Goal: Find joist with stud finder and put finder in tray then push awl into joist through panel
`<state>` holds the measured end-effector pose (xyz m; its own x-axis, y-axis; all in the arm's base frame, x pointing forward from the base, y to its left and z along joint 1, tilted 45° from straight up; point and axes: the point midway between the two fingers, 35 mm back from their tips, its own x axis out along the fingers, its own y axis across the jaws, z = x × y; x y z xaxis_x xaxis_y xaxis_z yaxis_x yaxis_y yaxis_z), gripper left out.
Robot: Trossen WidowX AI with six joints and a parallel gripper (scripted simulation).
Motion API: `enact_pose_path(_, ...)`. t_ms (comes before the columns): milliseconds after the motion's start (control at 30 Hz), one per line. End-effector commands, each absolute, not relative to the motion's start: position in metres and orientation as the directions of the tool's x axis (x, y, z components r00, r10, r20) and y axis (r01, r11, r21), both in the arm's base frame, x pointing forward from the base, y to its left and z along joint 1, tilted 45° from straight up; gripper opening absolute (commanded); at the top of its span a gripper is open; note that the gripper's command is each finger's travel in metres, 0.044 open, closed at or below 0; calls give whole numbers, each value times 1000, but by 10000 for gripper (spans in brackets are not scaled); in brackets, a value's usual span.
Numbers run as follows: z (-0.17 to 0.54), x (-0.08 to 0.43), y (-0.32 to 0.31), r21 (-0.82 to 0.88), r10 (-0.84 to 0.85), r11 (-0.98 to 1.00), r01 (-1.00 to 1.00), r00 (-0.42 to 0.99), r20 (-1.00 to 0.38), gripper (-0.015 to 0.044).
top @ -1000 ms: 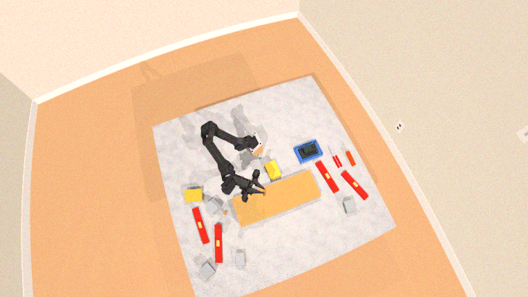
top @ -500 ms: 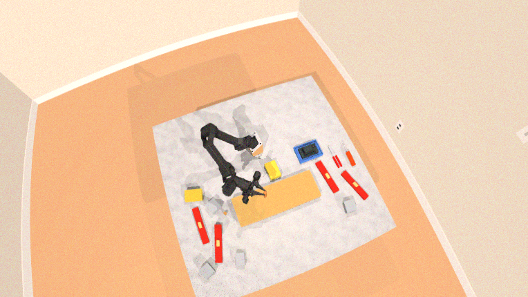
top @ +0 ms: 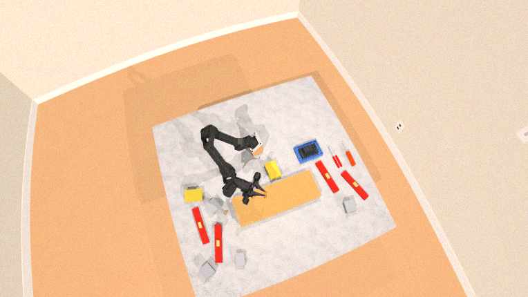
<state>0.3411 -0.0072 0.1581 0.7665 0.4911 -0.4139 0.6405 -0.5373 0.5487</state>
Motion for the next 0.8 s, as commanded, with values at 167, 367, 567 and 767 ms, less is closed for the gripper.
enact_pose_path(167, 153, 341, -11, 552, 498, -531, 643, 764, -410, 0)
enact_pose_path(367, 149, 341, -15, 553, 498, -531, 643, 764, -410, 0)
enact_pose_path(567, 146, 341, -18, 553, 498, -531, 643, 764, -410, 0)
enact_pose_path(767, 140, 341, -24, 553, 498, -530, 643, 764, -411, 0)
